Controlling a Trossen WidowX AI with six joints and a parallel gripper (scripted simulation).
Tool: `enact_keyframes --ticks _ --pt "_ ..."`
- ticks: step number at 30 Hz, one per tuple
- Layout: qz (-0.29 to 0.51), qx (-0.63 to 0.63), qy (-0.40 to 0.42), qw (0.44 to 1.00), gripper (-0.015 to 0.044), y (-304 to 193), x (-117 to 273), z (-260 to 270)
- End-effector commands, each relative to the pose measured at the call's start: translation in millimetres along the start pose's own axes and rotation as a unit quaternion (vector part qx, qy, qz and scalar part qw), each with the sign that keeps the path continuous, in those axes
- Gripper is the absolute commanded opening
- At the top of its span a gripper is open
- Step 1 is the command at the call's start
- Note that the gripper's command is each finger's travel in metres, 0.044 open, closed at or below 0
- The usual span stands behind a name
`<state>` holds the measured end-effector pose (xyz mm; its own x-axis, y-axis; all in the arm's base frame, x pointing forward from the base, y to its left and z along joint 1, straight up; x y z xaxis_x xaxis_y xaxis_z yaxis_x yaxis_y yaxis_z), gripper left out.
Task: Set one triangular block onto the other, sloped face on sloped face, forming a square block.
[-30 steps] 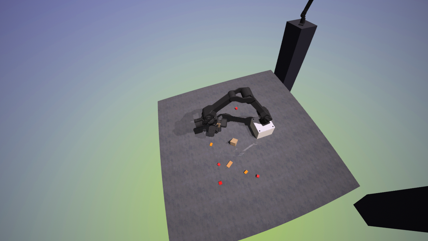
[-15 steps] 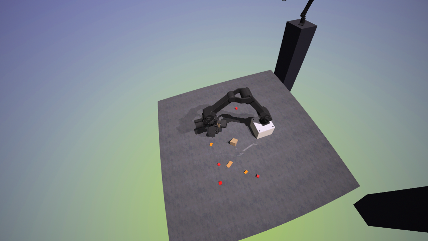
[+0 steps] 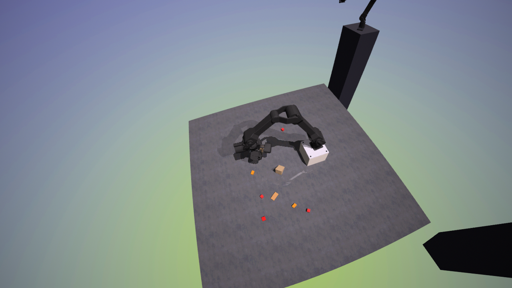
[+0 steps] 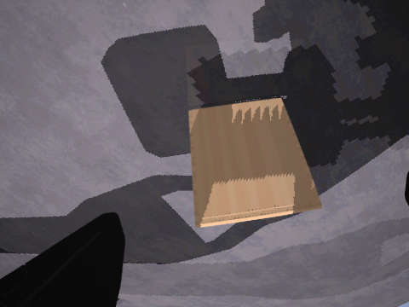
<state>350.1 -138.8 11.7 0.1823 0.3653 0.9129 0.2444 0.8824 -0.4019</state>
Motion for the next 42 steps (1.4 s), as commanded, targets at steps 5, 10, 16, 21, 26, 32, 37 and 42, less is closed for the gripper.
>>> enact_keyframes --ticks 5,10,16,21,26,32,37,42 --pt "0.003 0.003 0.002 1.0 0.044 -1 -14 0" --pt "0.003 0.003 0.001 1.0 0.044 -2 -22 1" --pt "0.003 0.004 0.001 1.0 0.044 -3 -32 1" --pt "0.004 0.004 0.001 1.0 0.044 -3 -40 2" --pt "0.004 0.004 0.001 1.0 0.044 -4 -48 2" --pt "0.004 0.005 0.001 1.0 0.044 -5 -57 3" --pt "0.005 0.005 0.001 1.0 0.044 -5 -64 4" --pt "0.005 0.005 0.001 1.0 0.0335 -5 -64 5"
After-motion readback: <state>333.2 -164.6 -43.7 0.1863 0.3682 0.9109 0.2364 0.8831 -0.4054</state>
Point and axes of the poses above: the point midway between the two fingers, 35 mm back from their tips, its own x axis back along the fingers, its own z axis across the jaws, y = z × x, the point moved 1 cm from there along x, back along the fingers, and after that the axes turned 15 degrees about x, right-handed, at the moved point
